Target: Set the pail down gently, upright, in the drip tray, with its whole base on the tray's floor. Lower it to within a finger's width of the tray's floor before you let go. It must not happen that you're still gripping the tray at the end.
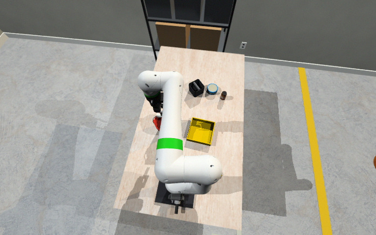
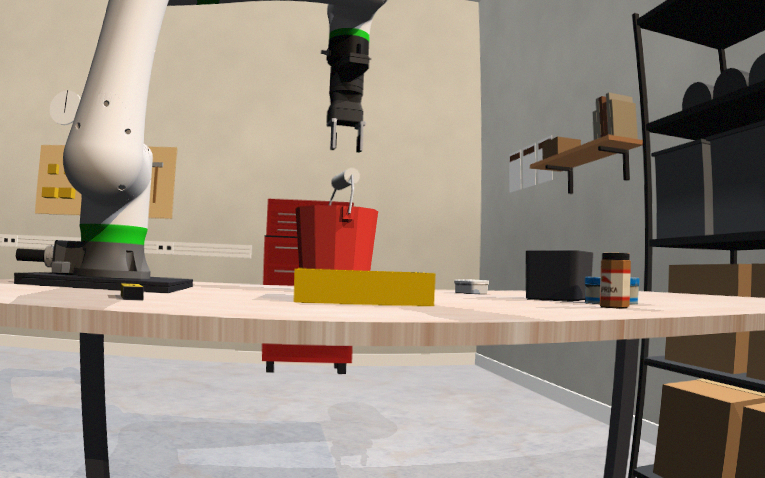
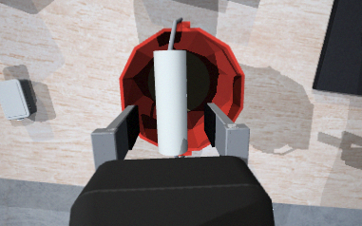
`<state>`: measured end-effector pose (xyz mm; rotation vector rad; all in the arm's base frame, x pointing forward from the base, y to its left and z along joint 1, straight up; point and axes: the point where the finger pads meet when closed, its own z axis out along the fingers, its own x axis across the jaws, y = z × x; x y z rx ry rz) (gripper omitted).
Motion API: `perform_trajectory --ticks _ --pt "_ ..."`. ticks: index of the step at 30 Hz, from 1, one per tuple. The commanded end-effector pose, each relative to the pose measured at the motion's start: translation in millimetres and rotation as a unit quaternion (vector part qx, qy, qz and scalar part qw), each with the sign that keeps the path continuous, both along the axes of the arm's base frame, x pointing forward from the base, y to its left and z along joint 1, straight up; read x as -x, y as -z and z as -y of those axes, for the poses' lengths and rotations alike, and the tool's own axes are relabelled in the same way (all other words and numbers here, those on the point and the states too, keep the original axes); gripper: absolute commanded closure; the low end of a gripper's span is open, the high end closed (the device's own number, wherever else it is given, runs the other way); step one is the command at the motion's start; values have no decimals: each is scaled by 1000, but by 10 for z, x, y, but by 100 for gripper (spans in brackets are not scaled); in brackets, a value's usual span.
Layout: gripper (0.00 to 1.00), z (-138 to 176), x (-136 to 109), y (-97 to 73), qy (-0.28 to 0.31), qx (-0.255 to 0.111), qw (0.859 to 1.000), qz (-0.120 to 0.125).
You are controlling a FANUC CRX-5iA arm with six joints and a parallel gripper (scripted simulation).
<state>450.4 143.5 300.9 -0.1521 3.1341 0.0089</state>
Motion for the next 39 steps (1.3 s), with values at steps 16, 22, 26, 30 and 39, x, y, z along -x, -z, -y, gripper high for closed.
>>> perform_trajectory --ticks 16,22,26,30,39 --pt "0 -2 -2 26 0 0 1000 1" --pt "0 -2 -2 96 0 0 1000 1" --pt "0 -2 -2 129 0 0 1000 1" --pt "0 -3 -3 207 0 0 1000 1" --pt "0 -4 -4 422 0 0 1000 1"
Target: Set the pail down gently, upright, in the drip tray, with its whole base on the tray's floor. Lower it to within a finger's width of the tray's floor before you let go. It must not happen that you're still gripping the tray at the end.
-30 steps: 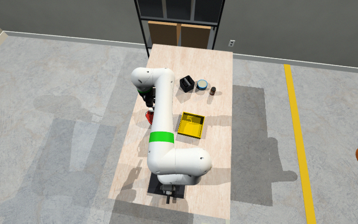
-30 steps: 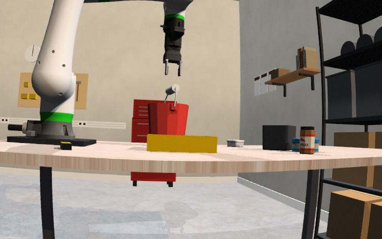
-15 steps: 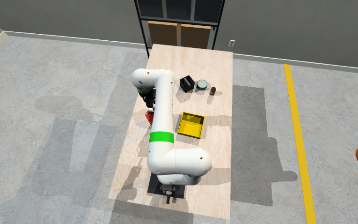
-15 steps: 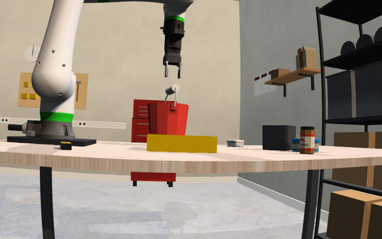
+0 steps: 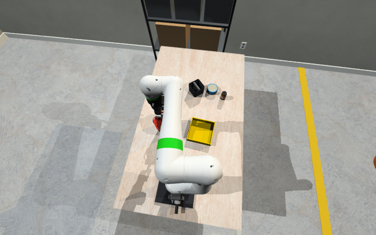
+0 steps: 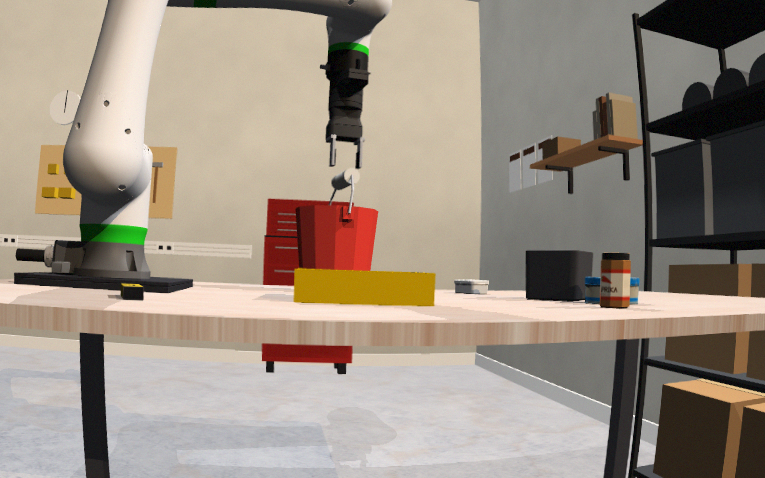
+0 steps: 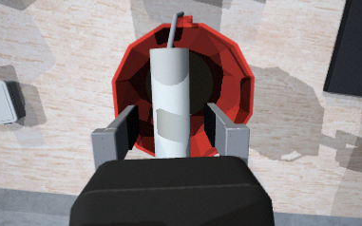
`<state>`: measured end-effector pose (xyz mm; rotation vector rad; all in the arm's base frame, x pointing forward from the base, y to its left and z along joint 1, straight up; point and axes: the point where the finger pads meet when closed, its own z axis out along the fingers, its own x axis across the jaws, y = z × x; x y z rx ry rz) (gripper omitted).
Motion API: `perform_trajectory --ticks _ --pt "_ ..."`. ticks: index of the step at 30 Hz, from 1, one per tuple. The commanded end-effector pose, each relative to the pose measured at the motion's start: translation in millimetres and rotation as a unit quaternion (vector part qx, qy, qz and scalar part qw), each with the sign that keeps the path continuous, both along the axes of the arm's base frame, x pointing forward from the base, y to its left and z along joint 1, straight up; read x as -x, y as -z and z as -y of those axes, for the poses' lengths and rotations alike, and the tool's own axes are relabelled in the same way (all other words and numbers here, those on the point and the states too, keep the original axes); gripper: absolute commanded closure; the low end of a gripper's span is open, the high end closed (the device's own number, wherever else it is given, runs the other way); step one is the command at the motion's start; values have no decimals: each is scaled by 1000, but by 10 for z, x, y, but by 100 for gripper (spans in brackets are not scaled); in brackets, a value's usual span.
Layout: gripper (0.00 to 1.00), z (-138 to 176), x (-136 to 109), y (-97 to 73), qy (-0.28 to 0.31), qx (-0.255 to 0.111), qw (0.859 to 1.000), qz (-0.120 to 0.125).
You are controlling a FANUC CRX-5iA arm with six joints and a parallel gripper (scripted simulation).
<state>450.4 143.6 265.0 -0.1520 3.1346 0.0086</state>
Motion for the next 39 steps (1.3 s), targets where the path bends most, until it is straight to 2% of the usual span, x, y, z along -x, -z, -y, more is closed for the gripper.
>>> perform_trajectory --ticks 1,19,39 --pt "0 -3 -4 87 0 0 1000 1" --pt "0 -5 -5 393 0 0 1000 1" --pt "0 -5 -5 433 0 0 1000 1"
